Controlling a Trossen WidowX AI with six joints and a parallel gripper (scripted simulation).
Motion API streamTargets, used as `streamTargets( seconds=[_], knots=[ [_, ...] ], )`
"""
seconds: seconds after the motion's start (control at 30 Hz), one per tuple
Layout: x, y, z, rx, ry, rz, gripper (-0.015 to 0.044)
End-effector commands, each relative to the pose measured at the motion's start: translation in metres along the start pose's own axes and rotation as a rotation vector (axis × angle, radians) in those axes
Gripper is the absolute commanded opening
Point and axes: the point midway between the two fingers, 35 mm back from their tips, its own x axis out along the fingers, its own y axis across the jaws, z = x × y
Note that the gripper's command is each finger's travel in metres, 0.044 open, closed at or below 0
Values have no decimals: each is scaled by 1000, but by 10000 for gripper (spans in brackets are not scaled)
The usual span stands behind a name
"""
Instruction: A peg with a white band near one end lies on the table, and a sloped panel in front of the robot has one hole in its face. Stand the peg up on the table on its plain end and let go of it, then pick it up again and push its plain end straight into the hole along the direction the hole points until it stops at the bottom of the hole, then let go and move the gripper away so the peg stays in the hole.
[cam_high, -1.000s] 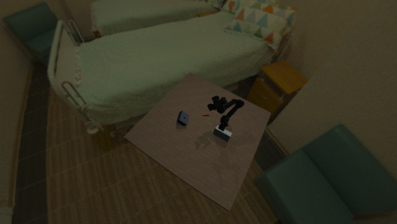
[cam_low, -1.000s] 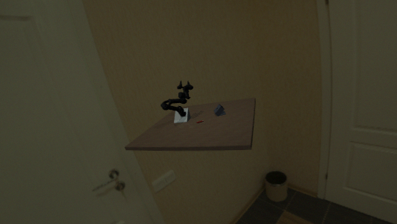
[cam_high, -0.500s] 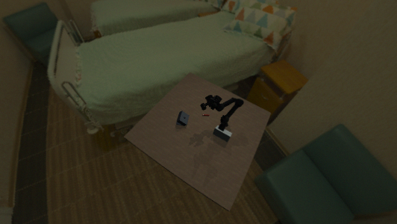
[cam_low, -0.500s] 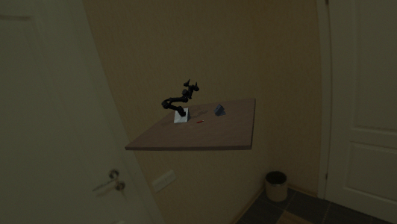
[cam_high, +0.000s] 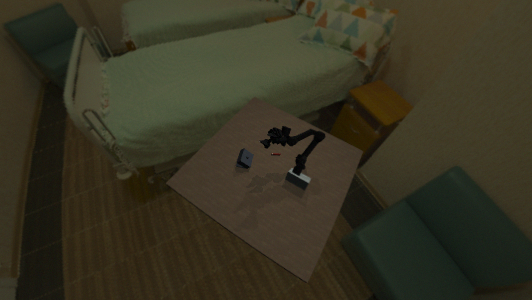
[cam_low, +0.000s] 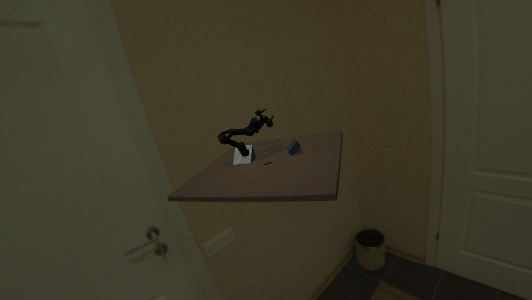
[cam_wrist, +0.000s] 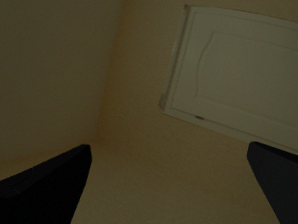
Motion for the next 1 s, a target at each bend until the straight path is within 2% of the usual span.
streamTargets(
  seconds=[0.0, 0.47, 0.97],
  knots=[
    [3, -25, 7, -30, -12, -127, 440],
    [-11, -99, 19, -126, 30, -525, 440],
    [-55, -164, 24, -251, 197, -934, 440]
  ],
)
